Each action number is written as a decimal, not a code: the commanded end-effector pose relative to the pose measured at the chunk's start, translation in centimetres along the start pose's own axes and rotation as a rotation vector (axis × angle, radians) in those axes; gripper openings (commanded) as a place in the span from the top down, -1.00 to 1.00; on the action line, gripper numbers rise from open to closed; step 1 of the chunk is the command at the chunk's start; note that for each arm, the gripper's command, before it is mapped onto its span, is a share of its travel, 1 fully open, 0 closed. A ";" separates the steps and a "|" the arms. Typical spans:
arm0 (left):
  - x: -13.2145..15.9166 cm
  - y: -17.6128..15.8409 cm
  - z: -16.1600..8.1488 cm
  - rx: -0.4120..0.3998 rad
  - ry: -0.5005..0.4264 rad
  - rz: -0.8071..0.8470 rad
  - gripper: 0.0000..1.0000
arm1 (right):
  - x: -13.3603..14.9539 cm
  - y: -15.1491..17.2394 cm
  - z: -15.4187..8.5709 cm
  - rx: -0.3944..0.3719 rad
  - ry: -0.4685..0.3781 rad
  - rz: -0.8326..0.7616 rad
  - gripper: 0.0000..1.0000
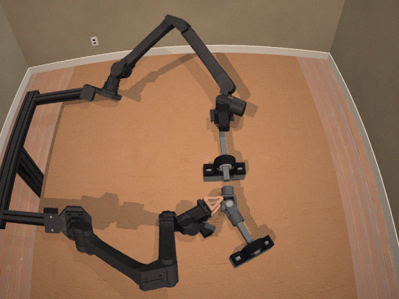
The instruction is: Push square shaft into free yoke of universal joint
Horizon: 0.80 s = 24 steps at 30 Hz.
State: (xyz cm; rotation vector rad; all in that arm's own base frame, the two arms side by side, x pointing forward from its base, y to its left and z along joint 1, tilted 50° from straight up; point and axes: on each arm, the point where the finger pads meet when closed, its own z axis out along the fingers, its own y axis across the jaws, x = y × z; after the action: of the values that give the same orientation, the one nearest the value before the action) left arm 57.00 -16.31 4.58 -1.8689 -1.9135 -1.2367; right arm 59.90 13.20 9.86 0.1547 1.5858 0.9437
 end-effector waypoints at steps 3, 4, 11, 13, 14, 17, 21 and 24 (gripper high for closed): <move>-3.0 1.0 -1.5 -0.032 -0.025 0.003 0.63 | -0.1 0.6 0.2 -0.018 -0.001 0.033 0.32; -3.1 1.0 -1.5 -0.032 -0.025 0.003 0.63 | -0.1 0.6 0.2 -0.018 -0.001 0.033 0.32; -3.6 1.0 -1.5 -0.032 -0.025 0.010 0.63 | -0.1 0.6 0.2 -0.018 -0.001 0.033 0.32; -3.8 0.9 -1.5 -0.032 -0.025 0.008 0.63 | -0.1 0.6 0.2 -0.018 -0.001 0.033 0.32; -3.9 0.9 -1.5 -0.032 -0.025 0.006 0.63 | -0.1 0.6 0.2 -0.018 -0.001 0.033 0.32; -4.2 0.9 -1.5 -0.032 -0.026 0.005 0.63 | -0.1 0.6 0.2 -0.018 -0.001 0.033 0.32; -4.6 0.9 -1.5 -0.032 -0.026 0.004 0.63 | -0.1 0.6 0.2 -0.018 -0.001 0.033 0.32; -4.9 0.9 -1.5 -0.032 -0.026 0.006 0.63 | -0.1 0.6 0.2 -0.018 -0.001 0.033 0.32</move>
State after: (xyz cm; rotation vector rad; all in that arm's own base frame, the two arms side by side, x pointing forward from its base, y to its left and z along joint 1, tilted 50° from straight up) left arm 57.40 -17.96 3.15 -1.8695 -1.9133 -1.2364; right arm 59.90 13.20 9.86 0.1547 1.5858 0.9437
